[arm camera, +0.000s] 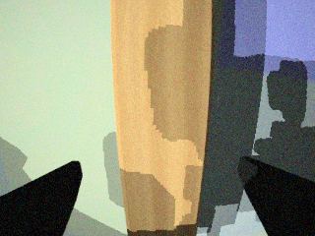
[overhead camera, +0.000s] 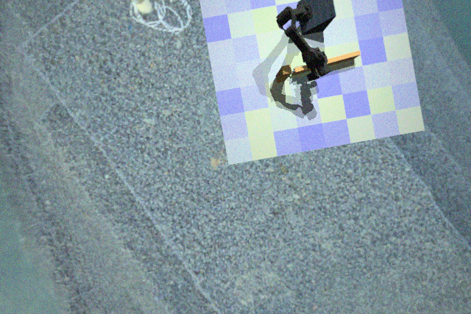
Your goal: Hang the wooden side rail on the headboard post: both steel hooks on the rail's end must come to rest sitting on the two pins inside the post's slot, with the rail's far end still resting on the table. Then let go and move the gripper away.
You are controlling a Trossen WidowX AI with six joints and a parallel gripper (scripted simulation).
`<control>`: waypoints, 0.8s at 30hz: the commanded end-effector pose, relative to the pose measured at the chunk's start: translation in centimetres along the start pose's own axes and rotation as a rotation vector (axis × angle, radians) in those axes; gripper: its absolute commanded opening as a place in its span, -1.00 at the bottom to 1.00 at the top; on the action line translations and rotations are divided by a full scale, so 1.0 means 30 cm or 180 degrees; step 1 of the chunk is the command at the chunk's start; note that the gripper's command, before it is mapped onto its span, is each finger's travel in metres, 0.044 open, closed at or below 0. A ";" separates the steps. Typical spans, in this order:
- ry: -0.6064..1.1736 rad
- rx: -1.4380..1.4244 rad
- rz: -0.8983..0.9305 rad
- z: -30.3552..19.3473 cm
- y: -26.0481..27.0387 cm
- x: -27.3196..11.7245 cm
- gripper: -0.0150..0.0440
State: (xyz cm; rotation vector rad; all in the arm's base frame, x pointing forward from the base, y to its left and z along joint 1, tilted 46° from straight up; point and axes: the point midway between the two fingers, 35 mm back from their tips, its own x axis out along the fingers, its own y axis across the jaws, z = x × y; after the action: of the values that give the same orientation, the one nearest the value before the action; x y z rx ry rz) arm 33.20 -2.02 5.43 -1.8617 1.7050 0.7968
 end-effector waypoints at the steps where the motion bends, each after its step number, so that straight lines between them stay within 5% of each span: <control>1: 0.0014 -0.0014 0.0013 -0.004 0.005 0.030 1.00; 8: 0.0017 -0.0016 0.0013 -0.004 0.007 0.048 1.00; 21: 0.0017 -0.0016 0.0013 -0.004 0.007 0.048 -0.16; 24: 0.0017 -0.0016 0.0013 -0.004 0.007 0.048 -0.22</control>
State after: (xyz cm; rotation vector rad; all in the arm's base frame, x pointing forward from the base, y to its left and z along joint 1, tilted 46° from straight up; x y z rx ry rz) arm 33.05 -3.07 4.53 -1.8618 1.7110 0.7976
